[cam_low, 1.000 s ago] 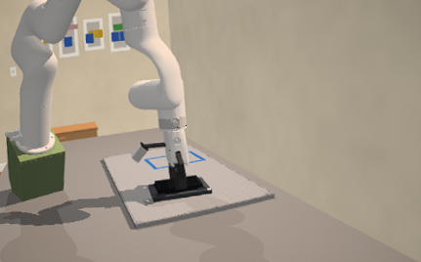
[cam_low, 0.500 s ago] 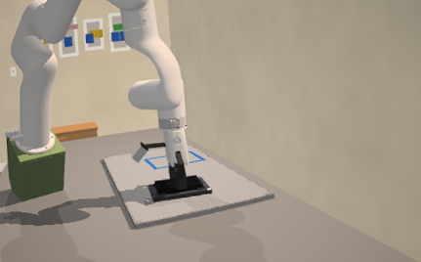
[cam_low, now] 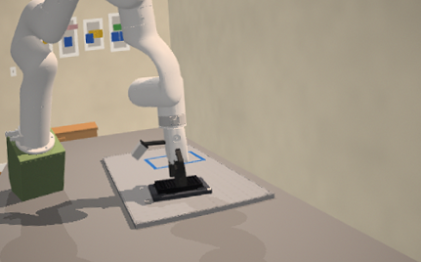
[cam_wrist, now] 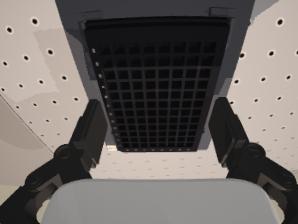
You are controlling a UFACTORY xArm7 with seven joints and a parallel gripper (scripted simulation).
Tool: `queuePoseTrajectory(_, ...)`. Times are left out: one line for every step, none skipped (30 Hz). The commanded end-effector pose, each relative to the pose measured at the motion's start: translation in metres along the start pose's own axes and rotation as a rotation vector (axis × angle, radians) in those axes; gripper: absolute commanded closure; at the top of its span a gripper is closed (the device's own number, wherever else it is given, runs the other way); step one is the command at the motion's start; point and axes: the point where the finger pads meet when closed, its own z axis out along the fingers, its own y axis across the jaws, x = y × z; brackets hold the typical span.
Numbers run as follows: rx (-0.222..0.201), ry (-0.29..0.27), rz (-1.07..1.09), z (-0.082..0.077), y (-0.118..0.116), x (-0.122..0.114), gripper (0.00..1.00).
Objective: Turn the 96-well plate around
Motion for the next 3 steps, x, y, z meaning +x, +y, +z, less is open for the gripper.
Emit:
queuePoseTrajectory(0.000,-0.002,0.000,-0.0042,0.0001,-0.0008,0.00)
queuePoseTrajectory(0.000,-0.002,0.000,-0.0042,0.0001,-0.0008,0.00)
queuePoseTrajectory(0.000,-0.002,0.000,-0.0042,0.0001,-0.0008,0.00)
